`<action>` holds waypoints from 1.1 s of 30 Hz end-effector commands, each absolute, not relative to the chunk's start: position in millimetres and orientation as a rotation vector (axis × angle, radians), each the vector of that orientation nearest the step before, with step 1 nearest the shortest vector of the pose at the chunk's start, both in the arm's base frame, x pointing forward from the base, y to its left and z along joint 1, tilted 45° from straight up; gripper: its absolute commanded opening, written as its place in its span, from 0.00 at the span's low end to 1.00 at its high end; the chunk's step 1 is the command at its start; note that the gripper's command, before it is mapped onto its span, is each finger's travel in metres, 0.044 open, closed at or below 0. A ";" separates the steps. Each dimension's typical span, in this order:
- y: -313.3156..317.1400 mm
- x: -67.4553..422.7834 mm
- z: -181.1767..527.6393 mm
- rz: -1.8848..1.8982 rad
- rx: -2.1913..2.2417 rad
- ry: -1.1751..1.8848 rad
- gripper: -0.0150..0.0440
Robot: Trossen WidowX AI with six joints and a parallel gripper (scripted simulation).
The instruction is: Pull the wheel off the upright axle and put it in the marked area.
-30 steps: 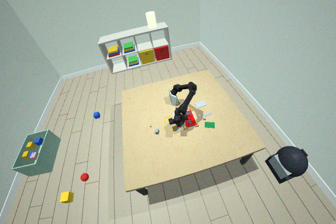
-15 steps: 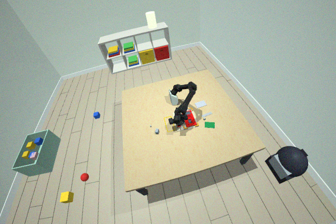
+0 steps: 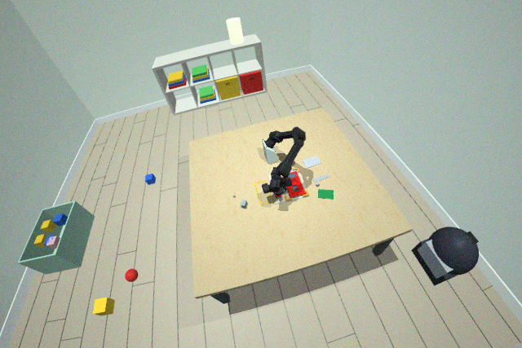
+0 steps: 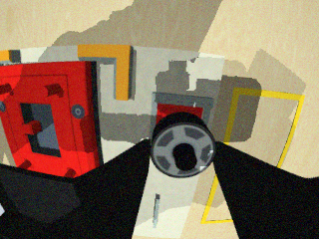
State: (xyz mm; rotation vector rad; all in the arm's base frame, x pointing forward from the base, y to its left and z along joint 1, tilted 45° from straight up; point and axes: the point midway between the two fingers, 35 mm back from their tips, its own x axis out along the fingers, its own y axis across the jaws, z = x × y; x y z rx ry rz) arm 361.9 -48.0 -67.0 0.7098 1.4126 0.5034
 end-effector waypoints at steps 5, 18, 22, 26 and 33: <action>-55.7 361.2 -60.9 0.493 0.717 1.406 0.25; -58.7 360.6 -58.0 0.492 0.718 1.404 0.25; -59.7 360.4 -57.0 0.492 0.718 1.404 0.25; -60.6 360.2 -56.1 0.491 0.719 1.403 0.25; -62.3 359.9 -54.5 0.491 0.719 1.402 0.25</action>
